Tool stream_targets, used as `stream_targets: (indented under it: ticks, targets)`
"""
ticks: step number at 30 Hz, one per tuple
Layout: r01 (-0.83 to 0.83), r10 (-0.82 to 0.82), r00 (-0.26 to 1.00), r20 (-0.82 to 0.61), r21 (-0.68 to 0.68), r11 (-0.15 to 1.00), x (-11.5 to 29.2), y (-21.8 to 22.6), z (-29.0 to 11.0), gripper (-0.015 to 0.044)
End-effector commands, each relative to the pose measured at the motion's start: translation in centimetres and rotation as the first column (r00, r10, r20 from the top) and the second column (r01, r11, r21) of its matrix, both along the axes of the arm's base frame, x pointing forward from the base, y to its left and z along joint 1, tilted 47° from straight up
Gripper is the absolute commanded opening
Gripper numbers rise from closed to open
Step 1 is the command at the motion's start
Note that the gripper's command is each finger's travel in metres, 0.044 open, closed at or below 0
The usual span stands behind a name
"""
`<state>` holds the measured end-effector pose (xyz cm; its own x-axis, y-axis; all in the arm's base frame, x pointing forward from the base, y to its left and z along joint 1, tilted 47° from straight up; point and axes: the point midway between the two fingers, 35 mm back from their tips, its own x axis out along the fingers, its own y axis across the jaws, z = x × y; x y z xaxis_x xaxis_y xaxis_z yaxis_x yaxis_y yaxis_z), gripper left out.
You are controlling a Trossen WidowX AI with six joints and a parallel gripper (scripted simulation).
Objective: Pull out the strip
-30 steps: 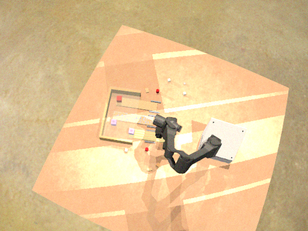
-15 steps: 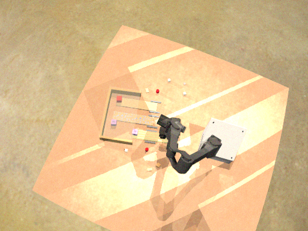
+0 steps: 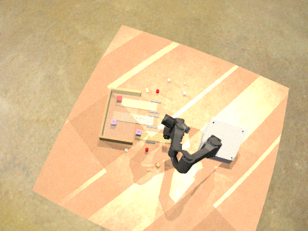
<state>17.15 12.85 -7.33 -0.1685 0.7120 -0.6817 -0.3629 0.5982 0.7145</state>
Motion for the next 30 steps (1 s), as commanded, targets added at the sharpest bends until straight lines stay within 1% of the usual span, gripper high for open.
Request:
stream_targets:
  ticks: [1, 12, 30]
  targets:
    - [-0.013, 0.012, 1.0, -0.025, -0.012, 1.0, -1.6, -0.3, -0.3, 0.0]
    - [-0.013, 0.012, 1.0, -0.026, -0.013, 1.0, -2.8, -0.8, -0.5, 0.0]
    - [-0.013, 0.012, 1.0, -0.026, -0.013, 1.0, -2.8, -0.8, -0.5, 0.0]
